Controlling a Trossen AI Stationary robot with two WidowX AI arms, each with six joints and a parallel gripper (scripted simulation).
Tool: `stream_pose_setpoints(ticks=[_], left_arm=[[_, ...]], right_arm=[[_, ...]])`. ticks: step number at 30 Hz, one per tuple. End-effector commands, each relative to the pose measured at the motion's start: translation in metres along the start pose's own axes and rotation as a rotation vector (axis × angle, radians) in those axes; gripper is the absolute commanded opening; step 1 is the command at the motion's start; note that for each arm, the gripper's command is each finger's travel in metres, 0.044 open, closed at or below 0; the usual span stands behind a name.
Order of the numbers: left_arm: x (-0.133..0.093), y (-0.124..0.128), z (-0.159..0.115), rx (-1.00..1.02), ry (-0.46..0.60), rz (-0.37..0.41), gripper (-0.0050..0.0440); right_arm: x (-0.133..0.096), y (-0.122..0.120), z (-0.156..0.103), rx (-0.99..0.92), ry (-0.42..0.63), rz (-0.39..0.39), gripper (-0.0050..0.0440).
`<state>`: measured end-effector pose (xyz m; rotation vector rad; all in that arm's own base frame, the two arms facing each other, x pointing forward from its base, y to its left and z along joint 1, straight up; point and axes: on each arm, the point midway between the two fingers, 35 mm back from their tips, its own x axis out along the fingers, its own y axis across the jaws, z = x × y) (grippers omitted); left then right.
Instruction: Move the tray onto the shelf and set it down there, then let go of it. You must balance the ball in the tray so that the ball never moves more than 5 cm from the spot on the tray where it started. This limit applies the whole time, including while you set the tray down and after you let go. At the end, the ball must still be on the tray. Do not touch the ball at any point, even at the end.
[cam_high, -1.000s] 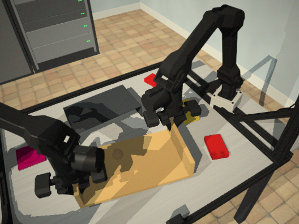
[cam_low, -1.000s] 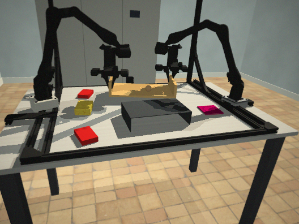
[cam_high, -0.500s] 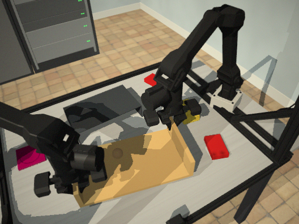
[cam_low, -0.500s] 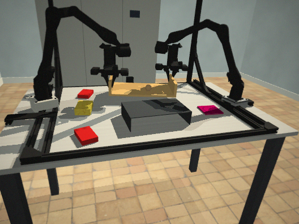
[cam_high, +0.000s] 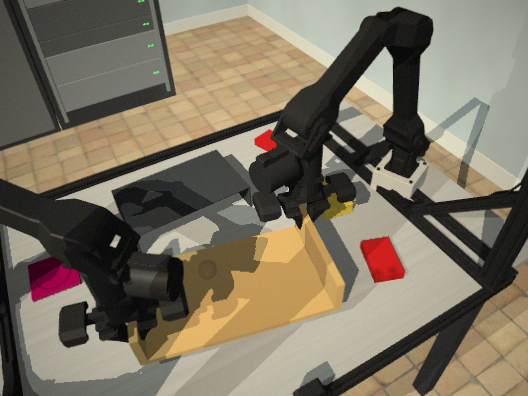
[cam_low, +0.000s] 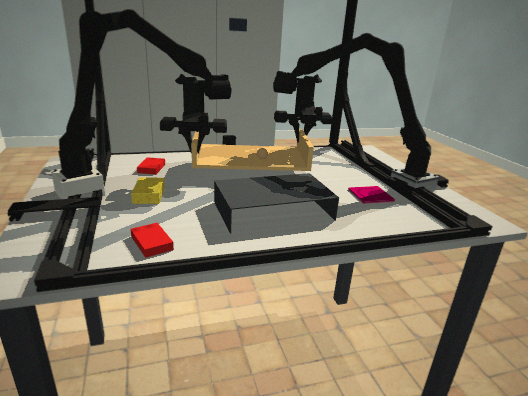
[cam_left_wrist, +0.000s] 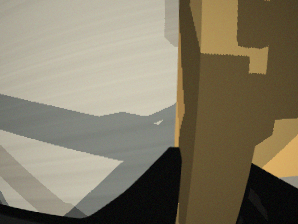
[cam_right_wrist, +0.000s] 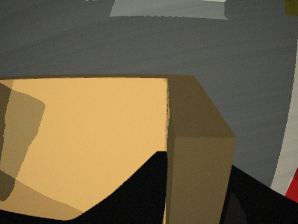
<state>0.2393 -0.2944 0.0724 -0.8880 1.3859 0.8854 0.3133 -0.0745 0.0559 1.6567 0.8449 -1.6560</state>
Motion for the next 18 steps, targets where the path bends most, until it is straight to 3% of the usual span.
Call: stream_pose_setpoints(ticks=[1, 18], left_arm=[[-0.0064, -0.0003, -0.0007, 0.000, 0.001, -0.001, 0.0020], [-0.0117, -0.0003, -0.0007, 0.000, 0.001, -0.001, 0.0020]], right_arm=[[-0.0059, -0.0003, -0.0009, -0.001, 0.003, 0.001, 0.0020], [-0.0113, -0.0003, -0.0009, -0.001, 0.003, 0.001, 0.0020]])
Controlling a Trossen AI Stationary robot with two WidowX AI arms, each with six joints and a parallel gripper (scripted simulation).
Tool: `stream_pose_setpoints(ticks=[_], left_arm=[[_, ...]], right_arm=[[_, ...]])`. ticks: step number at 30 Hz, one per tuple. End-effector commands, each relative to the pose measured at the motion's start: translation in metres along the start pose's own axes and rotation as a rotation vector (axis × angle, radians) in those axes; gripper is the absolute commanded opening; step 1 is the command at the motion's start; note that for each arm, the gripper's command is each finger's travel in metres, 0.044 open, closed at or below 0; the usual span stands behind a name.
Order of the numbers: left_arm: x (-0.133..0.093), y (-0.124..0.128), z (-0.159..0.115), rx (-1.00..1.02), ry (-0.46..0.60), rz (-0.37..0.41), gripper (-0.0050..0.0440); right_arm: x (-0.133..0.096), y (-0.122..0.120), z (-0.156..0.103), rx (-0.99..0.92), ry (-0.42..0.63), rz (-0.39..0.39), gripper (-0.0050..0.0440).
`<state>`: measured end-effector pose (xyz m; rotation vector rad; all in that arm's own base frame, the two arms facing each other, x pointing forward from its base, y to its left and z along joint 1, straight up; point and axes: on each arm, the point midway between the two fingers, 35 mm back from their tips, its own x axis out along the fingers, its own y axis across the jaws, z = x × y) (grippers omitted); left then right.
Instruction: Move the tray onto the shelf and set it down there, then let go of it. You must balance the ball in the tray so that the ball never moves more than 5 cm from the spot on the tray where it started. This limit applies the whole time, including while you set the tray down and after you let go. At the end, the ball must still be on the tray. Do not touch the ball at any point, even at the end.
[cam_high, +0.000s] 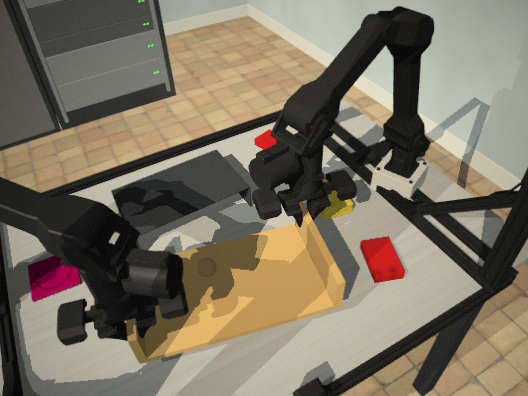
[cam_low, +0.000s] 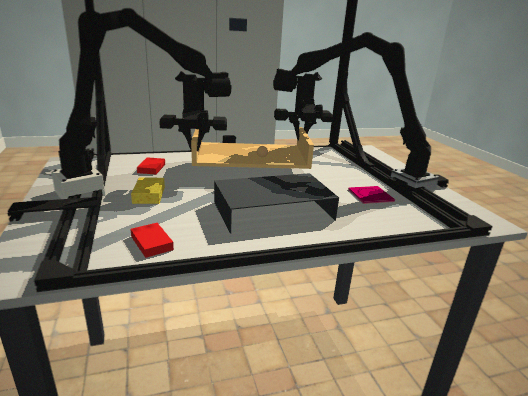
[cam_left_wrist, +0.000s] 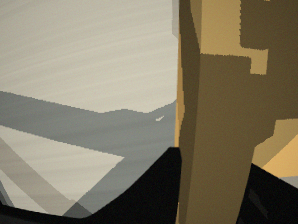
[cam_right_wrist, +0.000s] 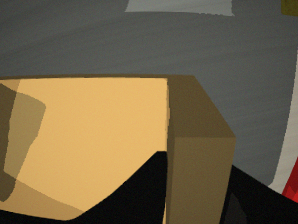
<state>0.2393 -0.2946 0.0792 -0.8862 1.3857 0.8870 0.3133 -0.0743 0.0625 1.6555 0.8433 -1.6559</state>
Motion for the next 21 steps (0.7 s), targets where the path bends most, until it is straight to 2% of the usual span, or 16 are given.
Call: stream_pose_setpoints(ticks=[1, 21], left_arm=[[-0.0049, -0.0002, -0.0005, 0.000, 0.002, -0.002, 0.0020], [-0.0098, -0.0002, -0.0005, 0.000, 0.002, -0.002, 0.0020]], right_arm=[[-0.0048, -0.0003, -0.0007, 0.000, 0.004, 0.000, 0.0020], [-0.0099, -0.0003, -0.0007, 0.000, 0.004, 0.000, 0.0020]])
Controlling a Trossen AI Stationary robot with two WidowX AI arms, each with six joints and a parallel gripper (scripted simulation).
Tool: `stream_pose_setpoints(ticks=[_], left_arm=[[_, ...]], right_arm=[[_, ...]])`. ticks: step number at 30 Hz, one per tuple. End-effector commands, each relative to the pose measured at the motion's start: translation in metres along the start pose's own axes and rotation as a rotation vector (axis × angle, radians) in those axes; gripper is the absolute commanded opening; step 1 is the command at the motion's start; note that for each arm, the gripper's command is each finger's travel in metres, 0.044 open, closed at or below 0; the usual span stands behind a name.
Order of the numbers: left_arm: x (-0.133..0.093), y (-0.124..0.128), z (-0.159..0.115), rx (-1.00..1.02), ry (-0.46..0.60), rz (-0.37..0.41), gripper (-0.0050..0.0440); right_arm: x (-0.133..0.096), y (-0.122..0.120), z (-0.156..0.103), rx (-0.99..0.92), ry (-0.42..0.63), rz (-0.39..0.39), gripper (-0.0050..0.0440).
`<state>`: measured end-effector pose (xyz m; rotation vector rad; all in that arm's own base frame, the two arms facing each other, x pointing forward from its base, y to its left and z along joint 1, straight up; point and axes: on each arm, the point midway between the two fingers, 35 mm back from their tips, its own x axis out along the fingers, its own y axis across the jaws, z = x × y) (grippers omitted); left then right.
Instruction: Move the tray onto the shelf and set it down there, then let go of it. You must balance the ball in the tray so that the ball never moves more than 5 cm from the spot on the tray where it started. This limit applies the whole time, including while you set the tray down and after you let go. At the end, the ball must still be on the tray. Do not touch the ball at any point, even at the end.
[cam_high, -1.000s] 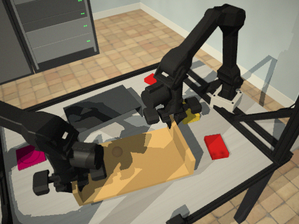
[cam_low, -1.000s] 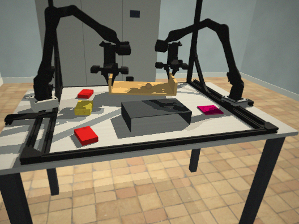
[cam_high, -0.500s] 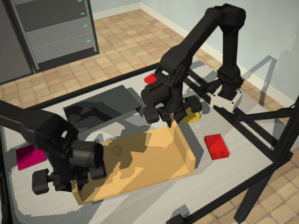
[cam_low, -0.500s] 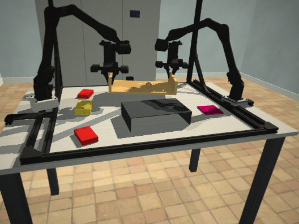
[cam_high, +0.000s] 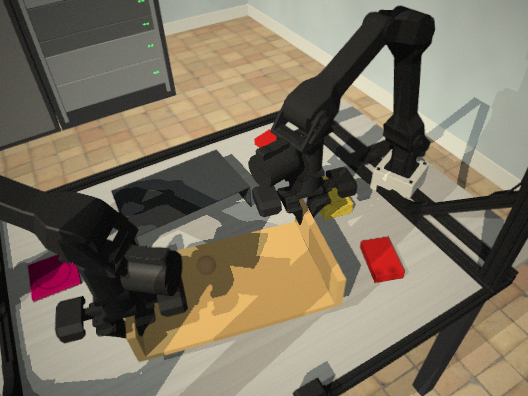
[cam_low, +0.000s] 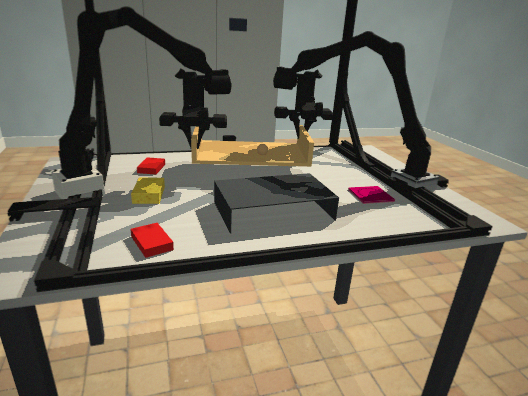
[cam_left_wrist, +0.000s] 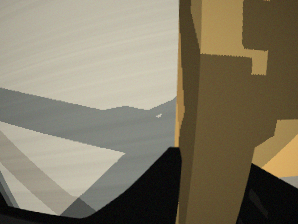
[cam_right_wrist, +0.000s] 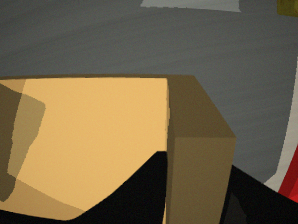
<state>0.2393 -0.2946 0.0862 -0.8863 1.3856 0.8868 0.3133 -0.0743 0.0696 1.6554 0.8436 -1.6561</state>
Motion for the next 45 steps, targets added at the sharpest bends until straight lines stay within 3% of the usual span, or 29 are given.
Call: stream_pose_setpoints(ticks=[1, 45], left_arm=[[-0.003, 0.000, 0.000, 0.000, 0.002, -0.002, 0.0020], [-0.020, 0.000, 0.000, 0.000, 0.002, -0.002, 0.0020]], right_arm=[[-0.003, 0.000, -0.001, 0.000, 0.004, 0.001, 0.0020], [-0.020, 0.000, -0.001, 0.000, 0.004, 0.001, 0.0020]])
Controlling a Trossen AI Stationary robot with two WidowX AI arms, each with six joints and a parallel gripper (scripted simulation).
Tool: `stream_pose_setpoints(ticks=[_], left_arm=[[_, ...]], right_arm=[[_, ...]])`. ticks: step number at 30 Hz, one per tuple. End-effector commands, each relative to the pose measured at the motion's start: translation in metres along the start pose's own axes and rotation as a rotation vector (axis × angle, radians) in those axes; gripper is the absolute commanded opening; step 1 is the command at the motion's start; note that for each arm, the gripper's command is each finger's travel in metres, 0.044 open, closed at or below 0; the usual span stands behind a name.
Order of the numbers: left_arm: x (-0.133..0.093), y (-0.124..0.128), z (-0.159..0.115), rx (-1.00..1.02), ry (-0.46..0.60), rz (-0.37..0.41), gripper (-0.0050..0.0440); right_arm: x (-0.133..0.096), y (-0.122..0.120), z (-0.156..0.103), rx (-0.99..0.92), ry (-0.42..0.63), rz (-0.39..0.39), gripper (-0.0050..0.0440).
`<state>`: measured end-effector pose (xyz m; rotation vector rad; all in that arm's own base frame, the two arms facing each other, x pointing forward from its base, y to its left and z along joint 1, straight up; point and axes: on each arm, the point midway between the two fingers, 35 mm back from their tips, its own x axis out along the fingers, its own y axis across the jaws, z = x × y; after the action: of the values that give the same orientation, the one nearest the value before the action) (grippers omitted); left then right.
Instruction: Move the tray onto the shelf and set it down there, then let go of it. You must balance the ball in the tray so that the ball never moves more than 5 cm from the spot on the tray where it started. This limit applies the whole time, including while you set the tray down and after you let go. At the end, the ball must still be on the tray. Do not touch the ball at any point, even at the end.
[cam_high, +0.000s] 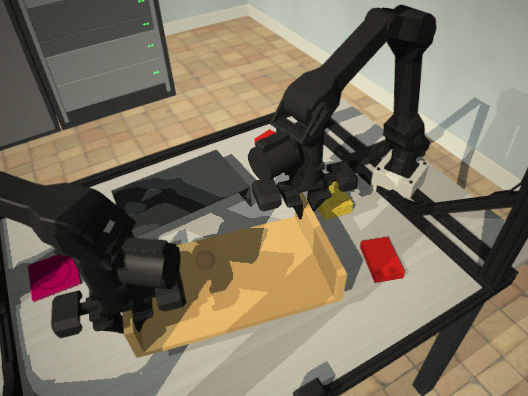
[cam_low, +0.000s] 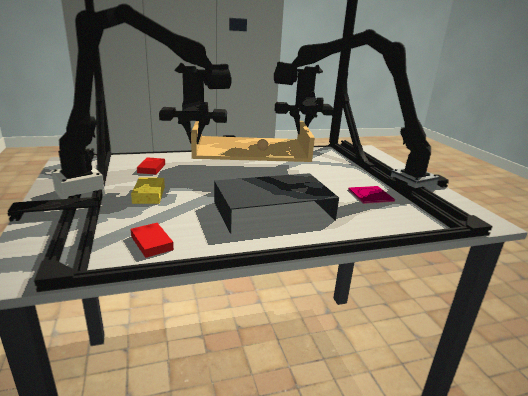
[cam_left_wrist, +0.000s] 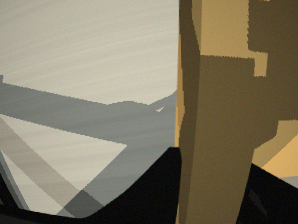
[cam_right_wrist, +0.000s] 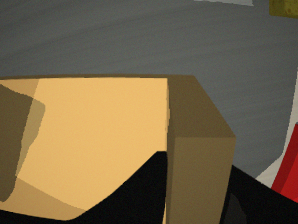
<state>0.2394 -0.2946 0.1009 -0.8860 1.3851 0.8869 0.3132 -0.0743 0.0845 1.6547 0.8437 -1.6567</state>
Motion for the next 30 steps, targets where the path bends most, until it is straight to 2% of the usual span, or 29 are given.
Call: stream_pose_setpoints(ticks=[1, 30], left_arm=[[-0.0055, -0.0001, -0.0004, 0.000, 0.003, -0.002, 0.0020], [-0.0127, 0.0000, -0.0004, 0.000, 0.003, -0.002, 0.0020]], right_arm=[[-0.0055, -0.0001, -0.0007, 0.000, 0.005, 0.001, 0.0020], [-0.0127, -0.0001, -0.0006, 0.000, 0.005, 0.001, 0.0020]])
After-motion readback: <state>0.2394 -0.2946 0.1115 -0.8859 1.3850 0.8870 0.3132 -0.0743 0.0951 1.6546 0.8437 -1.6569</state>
